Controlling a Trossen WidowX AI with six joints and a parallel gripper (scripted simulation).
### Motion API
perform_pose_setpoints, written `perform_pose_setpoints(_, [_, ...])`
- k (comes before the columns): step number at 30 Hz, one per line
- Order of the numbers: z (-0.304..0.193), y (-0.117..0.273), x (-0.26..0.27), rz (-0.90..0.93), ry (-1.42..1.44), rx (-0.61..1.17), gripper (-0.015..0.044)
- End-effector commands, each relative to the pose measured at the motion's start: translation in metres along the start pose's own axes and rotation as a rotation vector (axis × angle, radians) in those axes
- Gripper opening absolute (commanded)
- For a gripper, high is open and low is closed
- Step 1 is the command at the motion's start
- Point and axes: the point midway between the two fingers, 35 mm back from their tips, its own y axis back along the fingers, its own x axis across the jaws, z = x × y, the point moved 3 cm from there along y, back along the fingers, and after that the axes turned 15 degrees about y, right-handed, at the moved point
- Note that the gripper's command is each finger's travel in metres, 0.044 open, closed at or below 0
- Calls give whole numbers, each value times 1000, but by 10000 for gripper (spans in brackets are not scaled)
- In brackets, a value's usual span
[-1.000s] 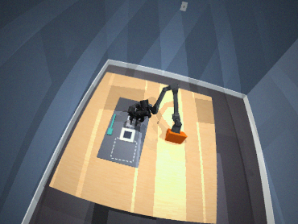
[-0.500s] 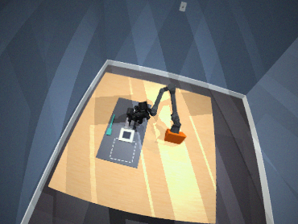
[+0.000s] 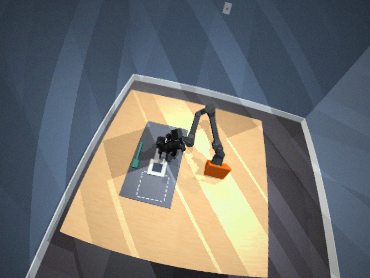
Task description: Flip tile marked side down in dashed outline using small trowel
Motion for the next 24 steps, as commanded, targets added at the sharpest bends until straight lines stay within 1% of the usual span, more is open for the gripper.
perform_pose_setpoints(1, [-11,2,4,10,7,12,0])
perform_pose_setpoints(10, [-22,4,7,10,7,11,0])
perform_pose_setpoints(19, [-18,6,9,16,-20,34,0])
perform_pose_setpoints(24, [-13,14,19,25,-64,70,0])
